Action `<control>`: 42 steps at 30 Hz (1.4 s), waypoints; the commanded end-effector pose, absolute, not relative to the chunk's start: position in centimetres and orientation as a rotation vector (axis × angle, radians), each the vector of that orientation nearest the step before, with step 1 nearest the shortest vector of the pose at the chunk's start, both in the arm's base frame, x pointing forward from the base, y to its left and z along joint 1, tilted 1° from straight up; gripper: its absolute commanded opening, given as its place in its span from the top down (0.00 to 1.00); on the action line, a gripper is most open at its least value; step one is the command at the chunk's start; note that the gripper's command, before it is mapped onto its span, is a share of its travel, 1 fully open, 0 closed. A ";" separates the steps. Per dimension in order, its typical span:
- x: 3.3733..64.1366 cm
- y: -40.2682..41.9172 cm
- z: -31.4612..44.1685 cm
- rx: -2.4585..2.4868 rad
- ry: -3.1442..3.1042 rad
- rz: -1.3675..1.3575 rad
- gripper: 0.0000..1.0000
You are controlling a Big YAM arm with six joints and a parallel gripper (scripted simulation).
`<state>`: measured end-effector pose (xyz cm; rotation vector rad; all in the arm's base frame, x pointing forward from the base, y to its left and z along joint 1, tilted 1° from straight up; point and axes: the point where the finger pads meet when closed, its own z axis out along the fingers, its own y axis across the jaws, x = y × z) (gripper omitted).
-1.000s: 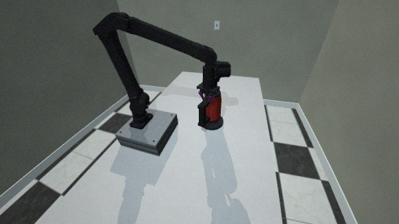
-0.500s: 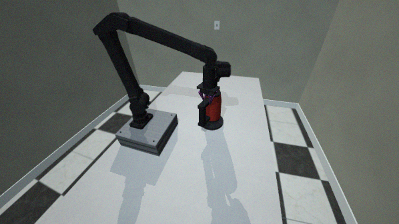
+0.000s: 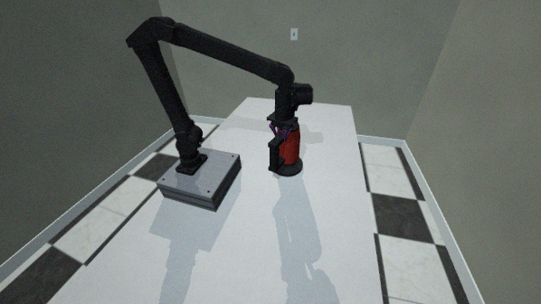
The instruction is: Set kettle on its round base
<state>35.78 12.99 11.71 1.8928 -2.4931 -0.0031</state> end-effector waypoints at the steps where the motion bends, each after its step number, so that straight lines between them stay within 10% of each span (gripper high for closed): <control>1: 38.7 14.5 15.8 1.969 -2.589 0.048 1.00; 42: 37.1 13.8 14.2 1.945 -2.558 0.028 1.00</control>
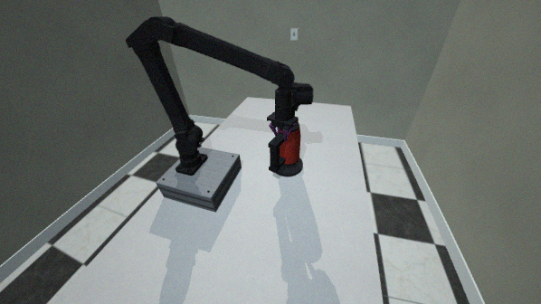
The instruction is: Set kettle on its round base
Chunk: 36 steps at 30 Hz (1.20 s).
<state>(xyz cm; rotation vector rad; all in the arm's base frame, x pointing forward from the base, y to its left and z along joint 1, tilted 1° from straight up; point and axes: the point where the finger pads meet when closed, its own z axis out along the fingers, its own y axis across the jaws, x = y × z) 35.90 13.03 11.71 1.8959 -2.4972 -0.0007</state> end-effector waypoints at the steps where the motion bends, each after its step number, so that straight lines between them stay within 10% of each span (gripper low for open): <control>1: 37.1 13.8 14.2 1.945 -2.558 0.028 1.00; 36: 36.9 13.6 14.2 1.945 -2.558 0.029 1.00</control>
